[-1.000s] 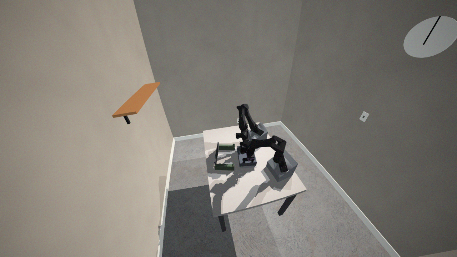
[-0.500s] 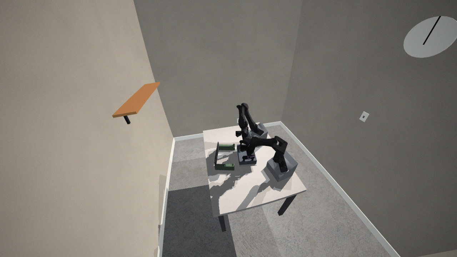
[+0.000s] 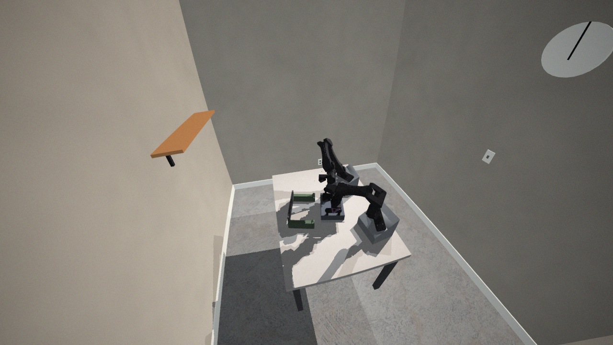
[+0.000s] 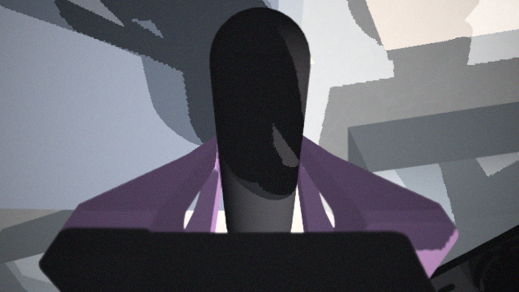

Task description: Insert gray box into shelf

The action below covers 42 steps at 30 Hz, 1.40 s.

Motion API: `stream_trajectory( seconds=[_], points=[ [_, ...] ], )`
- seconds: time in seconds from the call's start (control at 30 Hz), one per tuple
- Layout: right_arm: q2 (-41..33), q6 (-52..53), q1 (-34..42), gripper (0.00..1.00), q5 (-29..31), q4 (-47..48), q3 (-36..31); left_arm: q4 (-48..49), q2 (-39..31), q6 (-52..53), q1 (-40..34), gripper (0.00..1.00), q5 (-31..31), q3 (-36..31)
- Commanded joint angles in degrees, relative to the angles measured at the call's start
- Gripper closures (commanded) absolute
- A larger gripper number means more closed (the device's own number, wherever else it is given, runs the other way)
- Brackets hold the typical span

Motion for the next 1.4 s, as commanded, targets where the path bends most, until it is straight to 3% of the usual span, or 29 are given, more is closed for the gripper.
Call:
stream_trajectory(
  seconds=[0.0, 0.07, 0.17, 0.33, 0.4, 0.57, 0.63, 1.37],
  points=[
    [-2.07, -1.21, 1.32, 0.84, -0.09, 1.85, 2.42, 3.71, -1.33, 1.50, -0.94, 0.84, 1.34, 2.23],
    [0.91, -0.98, 1.30, 0.84, 0.57, -0.73, 2.82, 4.13, -0.54, 1.41, -0.17, 0.84, 1.70, 2.03],
    [-1.63, 0.52, 1.29, 0.84, -0.89, 0.83, 2.93, 4.16, -1.73, 2.07, -0.65, 0.84, 2.03, 1.27],
    [0.66, 3.92, 2.29, 0.84, 0.62, 0.76, 2.48, 4.24, -0.29, 3.54, -0.50, 0.84, 2.28, 1.73],
    [-0.39, 0.78, 1.74, 0.84, -0.63, 3.05, -1.57, 5.97, 0.99, 3.61, 1.56, 0.84, 2.89, -1.31],
    [1.22, -0.38, 0.01, 0.84, -0.26, 3.38, 1.85, 6.38, -1.48, 5.61, 2.64, 0.84, 3.48, 0.91],
    [-0.53, -0.47, 0.33, 0.84, 0.62, 4.65, -2.10, 6.94, -1.15, 4.29, 1.71, 0.84, 1.19, -2.48],
    [-1.61, -2.00, -1.89, 0.84, -0.39, 3.74, 1.19, 6.06, 0.40, 5.27, 1.95, 0.84, 2.31, 1.81]
  ],
)
